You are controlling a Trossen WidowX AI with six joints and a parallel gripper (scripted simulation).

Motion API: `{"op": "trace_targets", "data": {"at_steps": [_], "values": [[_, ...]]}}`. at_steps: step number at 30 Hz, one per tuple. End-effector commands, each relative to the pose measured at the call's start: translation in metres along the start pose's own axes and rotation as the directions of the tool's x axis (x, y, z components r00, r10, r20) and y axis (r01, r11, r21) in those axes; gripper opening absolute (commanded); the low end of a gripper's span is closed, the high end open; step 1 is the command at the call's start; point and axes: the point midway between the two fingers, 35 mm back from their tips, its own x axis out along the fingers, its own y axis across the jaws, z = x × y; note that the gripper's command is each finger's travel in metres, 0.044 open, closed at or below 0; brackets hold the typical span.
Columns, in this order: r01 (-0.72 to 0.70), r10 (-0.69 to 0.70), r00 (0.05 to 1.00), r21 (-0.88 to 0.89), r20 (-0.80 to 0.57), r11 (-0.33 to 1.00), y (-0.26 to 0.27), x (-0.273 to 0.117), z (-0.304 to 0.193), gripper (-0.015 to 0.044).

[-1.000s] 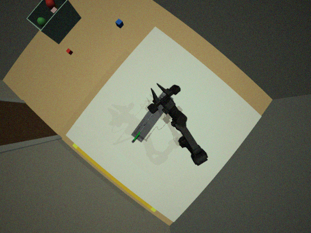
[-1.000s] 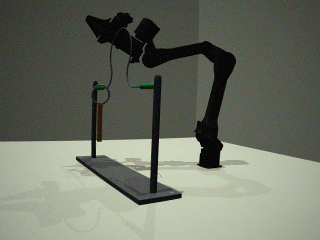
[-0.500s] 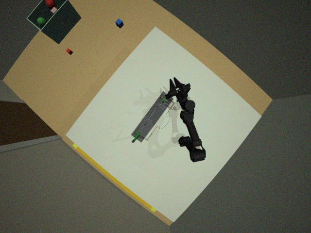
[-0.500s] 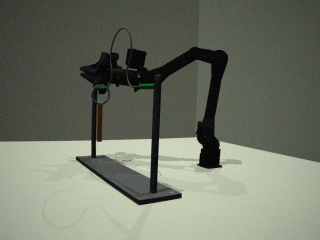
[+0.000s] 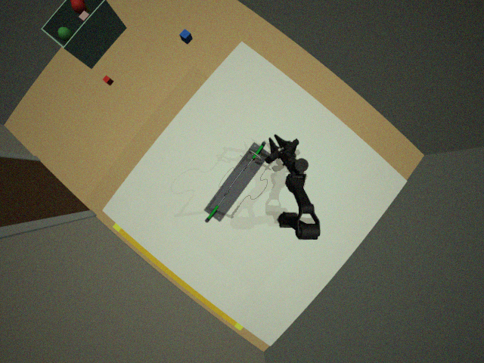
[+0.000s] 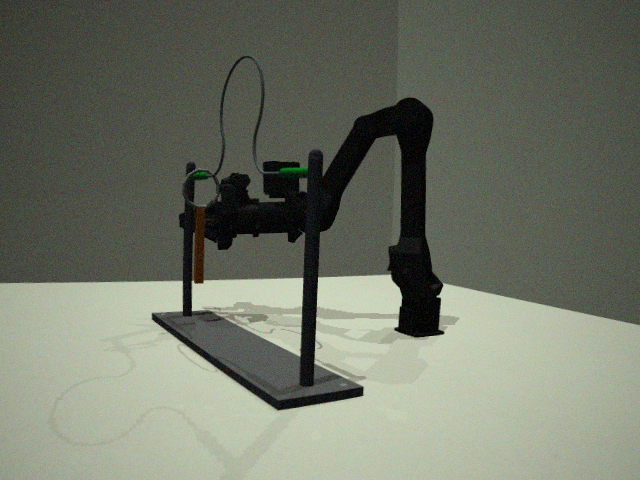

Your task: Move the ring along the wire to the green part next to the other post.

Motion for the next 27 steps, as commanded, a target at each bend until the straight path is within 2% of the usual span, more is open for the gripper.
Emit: {"op": "trace_targets", "data": {"at_steps": [1,8,14,22,27], "values": [[-0.071,0.062,0.995,-0.116,-0.075,0.991,-0.008,-0.026,-0.051,0.0160],[-0.214,0.176,0.973,-0.283,-0.152,0.935,0.002,-0.079,-0.112,0.0160],[-0.322,0.270,0.945,-0.389,-0.182,0.863,0.027,-0.121,-0.142,0.0160],[-0.325,0.273,0.944,-0.392,-0.182,0.861,0.029,-0.122,-0.143,0.0160],[-0.327,0.276,0.944,-0.389,-0.182,0.861,0.036,-0.106,-0.132,0.0160]]}}
